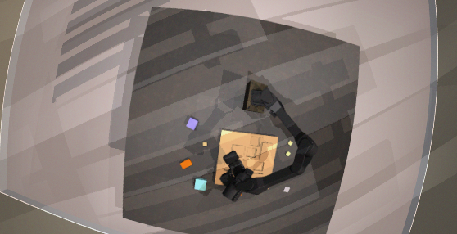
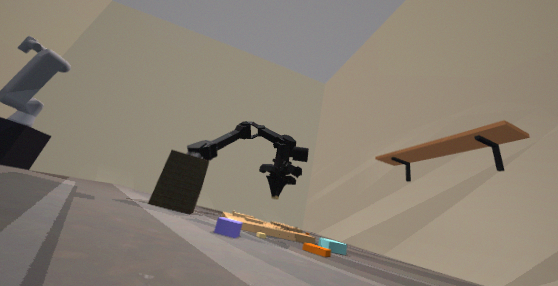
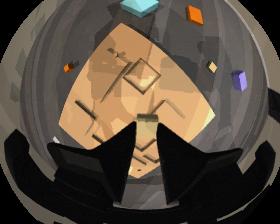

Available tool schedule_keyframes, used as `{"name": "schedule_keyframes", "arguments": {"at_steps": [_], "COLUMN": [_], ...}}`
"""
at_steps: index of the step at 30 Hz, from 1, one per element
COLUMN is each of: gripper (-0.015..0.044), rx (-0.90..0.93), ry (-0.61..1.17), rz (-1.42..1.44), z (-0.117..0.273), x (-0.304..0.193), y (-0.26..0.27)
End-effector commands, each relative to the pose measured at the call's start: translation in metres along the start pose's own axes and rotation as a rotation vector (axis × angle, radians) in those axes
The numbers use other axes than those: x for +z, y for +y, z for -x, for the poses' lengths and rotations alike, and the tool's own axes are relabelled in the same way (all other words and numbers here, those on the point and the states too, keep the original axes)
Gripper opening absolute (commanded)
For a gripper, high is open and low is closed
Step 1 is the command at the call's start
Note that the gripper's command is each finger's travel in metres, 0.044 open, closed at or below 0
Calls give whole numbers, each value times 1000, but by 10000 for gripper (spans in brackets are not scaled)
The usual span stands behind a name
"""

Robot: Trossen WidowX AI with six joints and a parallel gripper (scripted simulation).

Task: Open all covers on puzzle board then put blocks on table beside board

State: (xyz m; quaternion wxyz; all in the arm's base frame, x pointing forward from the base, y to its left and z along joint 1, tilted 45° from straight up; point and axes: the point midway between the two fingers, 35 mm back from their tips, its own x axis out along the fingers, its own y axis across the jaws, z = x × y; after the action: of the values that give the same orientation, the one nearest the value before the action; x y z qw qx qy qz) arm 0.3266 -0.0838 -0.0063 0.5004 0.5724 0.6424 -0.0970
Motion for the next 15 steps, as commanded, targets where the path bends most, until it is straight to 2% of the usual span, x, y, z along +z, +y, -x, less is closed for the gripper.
{"name": "schedule_keyframes", "arguments": {"at_steps": [1,15], "gripper": [80,80], "rx": [-9,-17], "ry": [-3,-5], "rz": [2,-1], "z": [-1,0], "x": [9,34], "y": [-14,-63]}}
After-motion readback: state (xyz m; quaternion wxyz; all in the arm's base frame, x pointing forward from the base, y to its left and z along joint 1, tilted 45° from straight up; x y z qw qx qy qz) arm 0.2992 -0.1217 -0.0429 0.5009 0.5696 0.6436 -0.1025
